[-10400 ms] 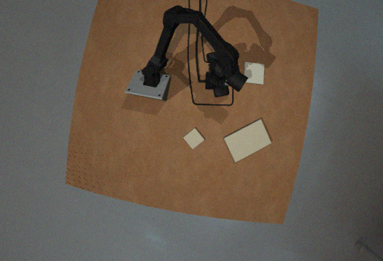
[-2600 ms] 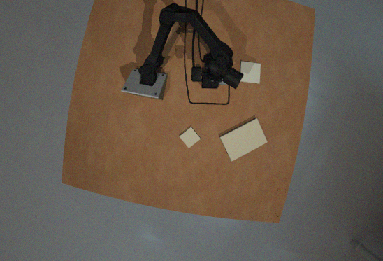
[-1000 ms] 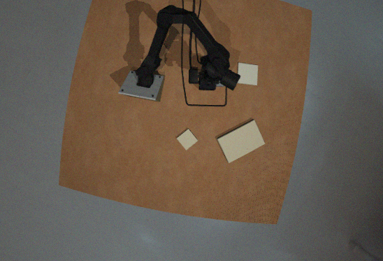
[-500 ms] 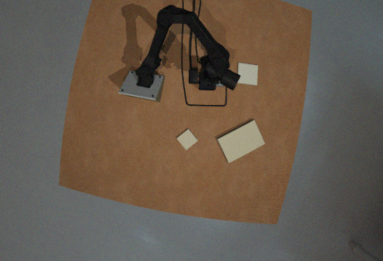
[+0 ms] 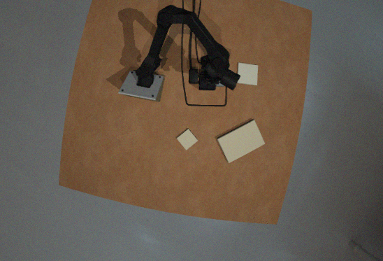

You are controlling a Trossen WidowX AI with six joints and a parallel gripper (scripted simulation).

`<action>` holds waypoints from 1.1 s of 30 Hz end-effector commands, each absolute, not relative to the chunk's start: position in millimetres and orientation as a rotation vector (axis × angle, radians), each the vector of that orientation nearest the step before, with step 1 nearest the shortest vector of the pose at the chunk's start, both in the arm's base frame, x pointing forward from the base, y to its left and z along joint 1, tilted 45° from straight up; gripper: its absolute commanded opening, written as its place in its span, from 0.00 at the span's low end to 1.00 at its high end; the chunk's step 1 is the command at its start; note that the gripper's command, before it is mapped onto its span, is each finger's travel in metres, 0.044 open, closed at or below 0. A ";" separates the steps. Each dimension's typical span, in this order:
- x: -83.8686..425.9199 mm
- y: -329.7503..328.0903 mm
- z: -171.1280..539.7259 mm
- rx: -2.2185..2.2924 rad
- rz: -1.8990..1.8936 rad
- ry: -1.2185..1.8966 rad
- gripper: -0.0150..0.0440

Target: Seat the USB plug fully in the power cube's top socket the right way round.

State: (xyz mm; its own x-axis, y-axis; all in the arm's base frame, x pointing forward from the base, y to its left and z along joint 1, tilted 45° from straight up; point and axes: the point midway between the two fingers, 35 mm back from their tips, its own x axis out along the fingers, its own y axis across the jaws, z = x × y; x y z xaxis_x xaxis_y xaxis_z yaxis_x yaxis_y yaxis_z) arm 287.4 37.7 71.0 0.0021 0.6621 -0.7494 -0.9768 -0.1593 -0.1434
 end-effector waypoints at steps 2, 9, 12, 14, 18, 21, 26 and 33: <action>286.8 38.7 69.9 -0.819 1.549 0.510 0.25; 286.8 39.3 69.3 -0.819 1.549 0.510 0.25; 286.7 39.6 69.1 -0.819 1.549 0.510 0.25; 286.7 39.8 68.9 -0.819 1.549 0.510 0.25; 286.7 40.1 68.5 -0.819 1.549 0.510 0.25; 286.7 40.4 68.3 -0.819 1.549 0.510 0.25; 286.7 40.8 67.9 -0.819 1.549 0.510 0.25; 286.7 41.4 67.3 -0.819 1.549 0.510 0.25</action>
